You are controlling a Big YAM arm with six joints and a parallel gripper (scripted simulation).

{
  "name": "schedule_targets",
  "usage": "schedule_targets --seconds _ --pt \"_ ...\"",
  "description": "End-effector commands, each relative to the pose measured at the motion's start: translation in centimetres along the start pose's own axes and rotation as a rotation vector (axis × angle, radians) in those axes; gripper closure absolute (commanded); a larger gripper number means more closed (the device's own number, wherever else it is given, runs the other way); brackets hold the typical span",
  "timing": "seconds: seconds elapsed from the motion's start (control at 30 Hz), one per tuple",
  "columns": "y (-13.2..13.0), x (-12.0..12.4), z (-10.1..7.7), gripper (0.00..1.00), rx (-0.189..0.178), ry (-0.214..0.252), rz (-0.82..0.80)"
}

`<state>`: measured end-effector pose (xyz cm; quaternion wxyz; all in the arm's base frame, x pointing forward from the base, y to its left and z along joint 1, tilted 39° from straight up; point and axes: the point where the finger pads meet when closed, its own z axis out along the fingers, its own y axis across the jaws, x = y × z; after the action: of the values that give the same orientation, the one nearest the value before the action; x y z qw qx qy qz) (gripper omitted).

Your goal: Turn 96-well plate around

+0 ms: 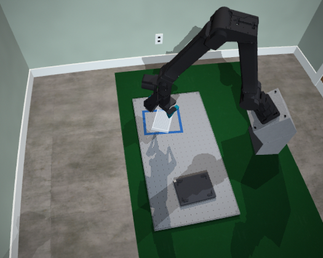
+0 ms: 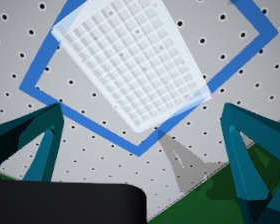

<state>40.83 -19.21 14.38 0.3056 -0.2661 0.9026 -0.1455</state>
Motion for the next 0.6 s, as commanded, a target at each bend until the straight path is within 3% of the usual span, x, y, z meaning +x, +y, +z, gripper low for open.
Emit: schedule_targets --seconds 0.0,0.57 --pt "-0.56 0.25 -0.41 0.0 0.003 0.002 0.169" --pt "-0.61 0.25 -0.43 0.0 0.005 0.002 0.669"
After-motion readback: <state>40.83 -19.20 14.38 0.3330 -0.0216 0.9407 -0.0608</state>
